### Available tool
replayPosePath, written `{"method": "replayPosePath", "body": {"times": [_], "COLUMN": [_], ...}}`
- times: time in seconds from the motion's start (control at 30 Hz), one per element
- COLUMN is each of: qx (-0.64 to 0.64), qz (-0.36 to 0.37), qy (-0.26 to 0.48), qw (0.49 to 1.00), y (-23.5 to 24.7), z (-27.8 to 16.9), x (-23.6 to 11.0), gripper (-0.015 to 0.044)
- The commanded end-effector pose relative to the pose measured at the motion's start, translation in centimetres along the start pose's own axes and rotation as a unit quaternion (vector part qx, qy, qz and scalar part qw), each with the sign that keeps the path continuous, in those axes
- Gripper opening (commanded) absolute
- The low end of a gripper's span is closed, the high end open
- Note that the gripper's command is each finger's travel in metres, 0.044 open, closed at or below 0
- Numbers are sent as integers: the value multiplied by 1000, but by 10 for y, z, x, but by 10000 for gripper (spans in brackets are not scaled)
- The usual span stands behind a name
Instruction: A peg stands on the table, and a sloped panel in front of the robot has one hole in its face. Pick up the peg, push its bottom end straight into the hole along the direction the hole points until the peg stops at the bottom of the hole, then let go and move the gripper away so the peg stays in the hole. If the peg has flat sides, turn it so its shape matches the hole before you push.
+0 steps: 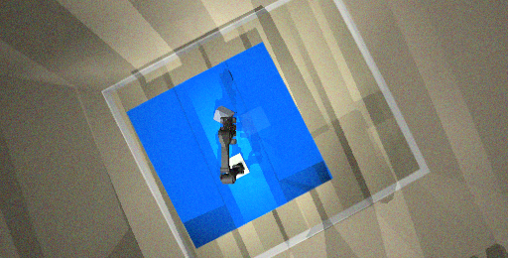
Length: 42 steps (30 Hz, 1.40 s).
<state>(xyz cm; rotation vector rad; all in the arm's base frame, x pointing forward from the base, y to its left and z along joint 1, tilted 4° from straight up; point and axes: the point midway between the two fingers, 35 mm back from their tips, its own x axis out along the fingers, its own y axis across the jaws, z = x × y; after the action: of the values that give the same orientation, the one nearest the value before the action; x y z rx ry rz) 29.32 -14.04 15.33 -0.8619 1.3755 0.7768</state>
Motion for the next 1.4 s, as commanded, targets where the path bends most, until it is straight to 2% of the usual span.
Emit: {"method": "replayPosePath", "body": {"times": [0.0,1.37], "qx": [20,177], "qz": [-5,-40], "qy": [5,29], "qw": [1000,983], "y": [-1,-6], "z": [2,22], "x": [-1,-6], "gripper": [0,0]}}
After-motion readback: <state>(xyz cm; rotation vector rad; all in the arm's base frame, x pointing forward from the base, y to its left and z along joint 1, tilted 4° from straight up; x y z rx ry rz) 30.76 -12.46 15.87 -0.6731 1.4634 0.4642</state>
